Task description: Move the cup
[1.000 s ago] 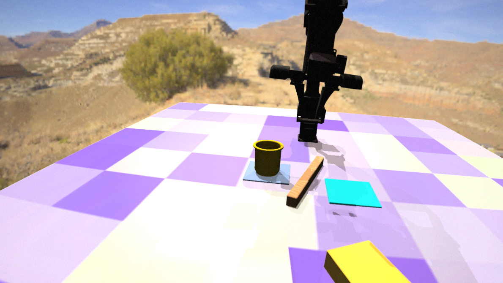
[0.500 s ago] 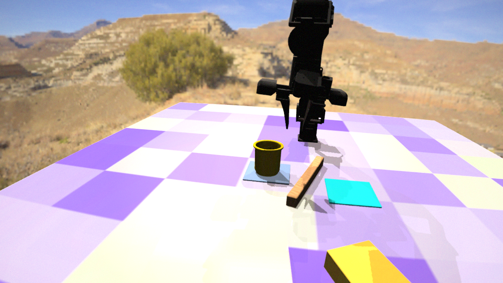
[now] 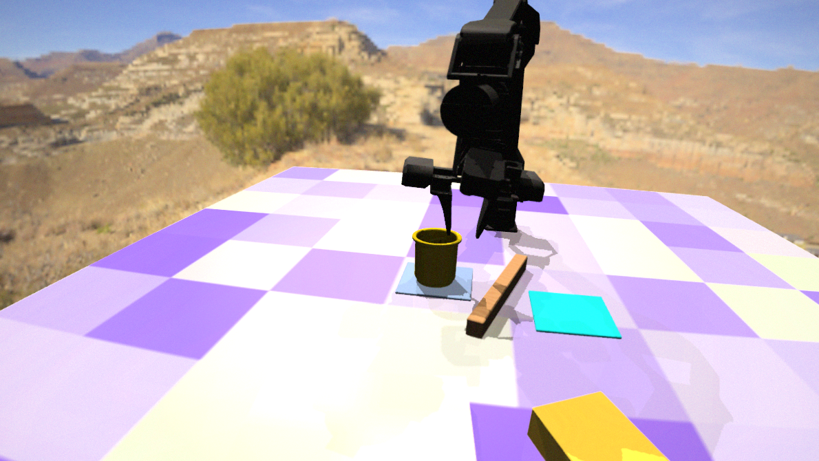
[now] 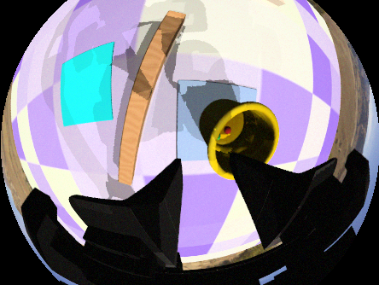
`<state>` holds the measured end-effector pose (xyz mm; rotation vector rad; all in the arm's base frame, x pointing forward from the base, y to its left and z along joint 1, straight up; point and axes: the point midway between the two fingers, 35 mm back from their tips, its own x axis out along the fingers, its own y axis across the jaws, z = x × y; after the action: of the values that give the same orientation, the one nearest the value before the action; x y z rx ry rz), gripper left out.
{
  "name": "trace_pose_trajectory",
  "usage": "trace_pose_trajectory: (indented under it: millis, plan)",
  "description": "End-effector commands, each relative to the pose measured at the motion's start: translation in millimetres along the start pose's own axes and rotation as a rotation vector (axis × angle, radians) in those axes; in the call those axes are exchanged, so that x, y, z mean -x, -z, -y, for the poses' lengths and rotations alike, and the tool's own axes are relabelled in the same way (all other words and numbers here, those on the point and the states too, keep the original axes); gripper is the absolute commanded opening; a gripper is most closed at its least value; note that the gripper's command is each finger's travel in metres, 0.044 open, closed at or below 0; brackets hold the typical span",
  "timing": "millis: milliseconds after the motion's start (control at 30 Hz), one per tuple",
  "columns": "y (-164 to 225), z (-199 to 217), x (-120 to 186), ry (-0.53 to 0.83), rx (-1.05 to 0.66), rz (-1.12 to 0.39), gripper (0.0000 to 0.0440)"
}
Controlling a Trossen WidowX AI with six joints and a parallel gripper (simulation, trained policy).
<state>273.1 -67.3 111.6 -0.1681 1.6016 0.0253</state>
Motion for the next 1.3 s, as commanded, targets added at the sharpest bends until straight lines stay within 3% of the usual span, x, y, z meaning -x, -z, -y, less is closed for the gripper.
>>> trace_pose_trajectory:
  millis: [0,333,633,1267]
  plan:
    - [2,2,-10,0.002,0.020,-0.014,0.0188]
    - [3,4,-43,-0.014,0.116,-0.034,0.0196]
    - [3,7,-50,-0.012,0.232,-0.037,0.0009]
    - [-14,3,-4,-0.010,0.340,0.041,0.0019]
